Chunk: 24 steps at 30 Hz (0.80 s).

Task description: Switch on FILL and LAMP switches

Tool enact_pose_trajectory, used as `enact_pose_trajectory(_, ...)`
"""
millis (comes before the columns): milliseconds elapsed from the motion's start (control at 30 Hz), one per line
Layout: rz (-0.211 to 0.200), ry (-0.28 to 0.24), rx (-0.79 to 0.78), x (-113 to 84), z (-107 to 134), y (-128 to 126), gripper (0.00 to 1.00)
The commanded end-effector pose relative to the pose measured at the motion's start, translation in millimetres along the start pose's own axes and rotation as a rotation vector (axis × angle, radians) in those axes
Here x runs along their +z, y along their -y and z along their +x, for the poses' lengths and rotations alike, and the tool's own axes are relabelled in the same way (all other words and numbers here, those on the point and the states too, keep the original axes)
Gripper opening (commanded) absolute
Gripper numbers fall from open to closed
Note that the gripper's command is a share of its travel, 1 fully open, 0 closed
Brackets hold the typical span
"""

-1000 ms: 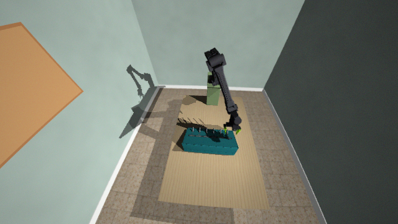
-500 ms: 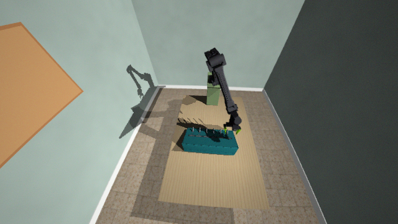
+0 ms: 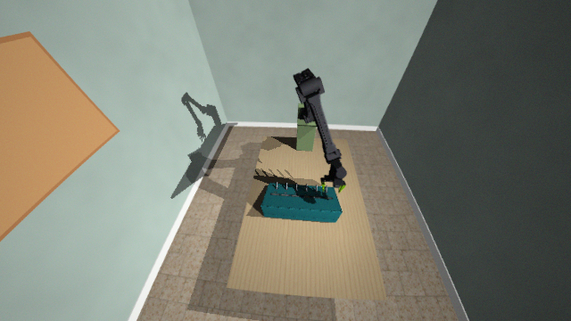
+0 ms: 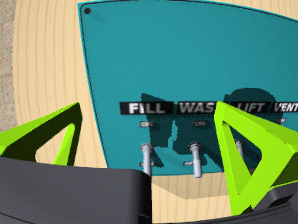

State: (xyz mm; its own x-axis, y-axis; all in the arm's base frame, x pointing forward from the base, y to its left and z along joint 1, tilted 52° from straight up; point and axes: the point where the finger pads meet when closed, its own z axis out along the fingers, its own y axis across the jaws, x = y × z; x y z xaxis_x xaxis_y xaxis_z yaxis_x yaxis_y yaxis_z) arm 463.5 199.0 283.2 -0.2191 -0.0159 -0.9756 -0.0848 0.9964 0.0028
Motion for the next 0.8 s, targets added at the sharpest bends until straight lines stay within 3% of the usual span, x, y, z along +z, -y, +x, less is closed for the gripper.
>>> enact_pose_trajectory(0,-0.016,0.034,-0.002,-3.1,-17,-6,1.00)
enact_pose_trajectory(433,0.001,0.035,0.002,-6.1,-15,16,1.00)
enact_pose_trajectory(467,-0.001,0.052,0.009,-5.2,-26,17,1.00)
enact_pose_trajectory(533,0.001,0.034,0.001,-6.1,-15,25,1.00)
enact_pose_trajectory(767,0.002,0.031,-0.003,-6.3,-14,50,1.00)
